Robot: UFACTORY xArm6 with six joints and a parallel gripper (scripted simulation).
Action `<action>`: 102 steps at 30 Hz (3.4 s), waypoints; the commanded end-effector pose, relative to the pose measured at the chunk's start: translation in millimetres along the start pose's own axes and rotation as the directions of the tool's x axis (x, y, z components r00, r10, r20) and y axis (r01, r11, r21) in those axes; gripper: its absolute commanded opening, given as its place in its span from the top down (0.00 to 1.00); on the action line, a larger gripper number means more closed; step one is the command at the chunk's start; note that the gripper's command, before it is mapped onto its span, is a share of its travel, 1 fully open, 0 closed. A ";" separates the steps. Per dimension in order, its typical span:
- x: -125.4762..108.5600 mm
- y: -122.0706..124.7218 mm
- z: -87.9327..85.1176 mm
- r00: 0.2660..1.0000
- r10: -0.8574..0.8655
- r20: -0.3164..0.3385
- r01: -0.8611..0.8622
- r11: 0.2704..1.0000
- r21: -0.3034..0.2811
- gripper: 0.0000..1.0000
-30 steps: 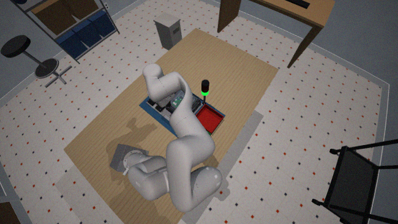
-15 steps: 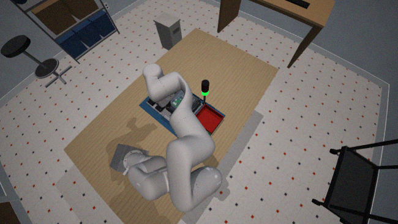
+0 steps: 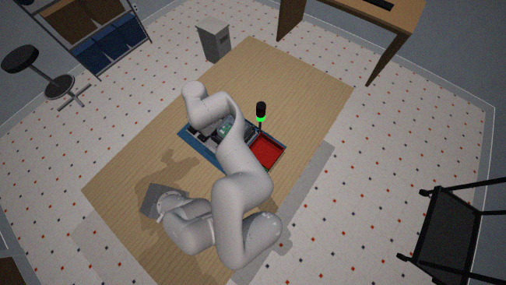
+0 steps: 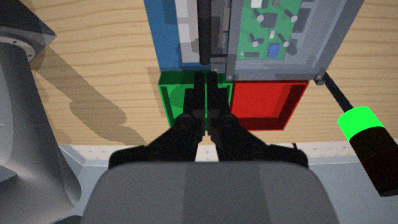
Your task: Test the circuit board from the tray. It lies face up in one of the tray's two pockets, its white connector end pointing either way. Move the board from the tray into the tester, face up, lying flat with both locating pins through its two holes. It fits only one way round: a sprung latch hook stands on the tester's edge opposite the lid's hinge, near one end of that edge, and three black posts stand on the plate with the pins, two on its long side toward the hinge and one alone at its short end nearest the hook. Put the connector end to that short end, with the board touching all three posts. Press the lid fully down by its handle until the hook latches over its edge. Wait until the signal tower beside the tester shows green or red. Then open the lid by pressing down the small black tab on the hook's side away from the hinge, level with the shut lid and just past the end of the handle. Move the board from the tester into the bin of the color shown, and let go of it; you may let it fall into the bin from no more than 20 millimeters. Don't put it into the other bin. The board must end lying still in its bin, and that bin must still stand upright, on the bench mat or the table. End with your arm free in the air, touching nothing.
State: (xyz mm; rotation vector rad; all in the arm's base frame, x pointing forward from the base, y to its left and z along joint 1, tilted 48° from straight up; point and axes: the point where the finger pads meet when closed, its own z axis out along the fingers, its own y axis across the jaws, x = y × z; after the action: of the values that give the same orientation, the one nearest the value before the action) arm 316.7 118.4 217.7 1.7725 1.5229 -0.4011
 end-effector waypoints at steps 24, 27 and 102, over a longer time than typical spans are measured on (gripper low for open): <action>0.3 0.6 7.3 1.000 0.001 -0.002 -0.001 1.000 -0.001 1.00; 0.3 0.6 7.3 1.000 0.002 -0.002 -0.002 1.000 -0.001 1.00; 0.3 0.6 7.3 0.014 1.000 -0.001 -1.000 0.014 0.002 1.00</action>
State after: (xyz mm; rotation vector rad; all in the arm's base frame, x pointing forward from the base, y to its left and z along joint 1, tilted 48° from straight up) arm 318.6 112.5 212.1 2.3309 -0.1019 0.3624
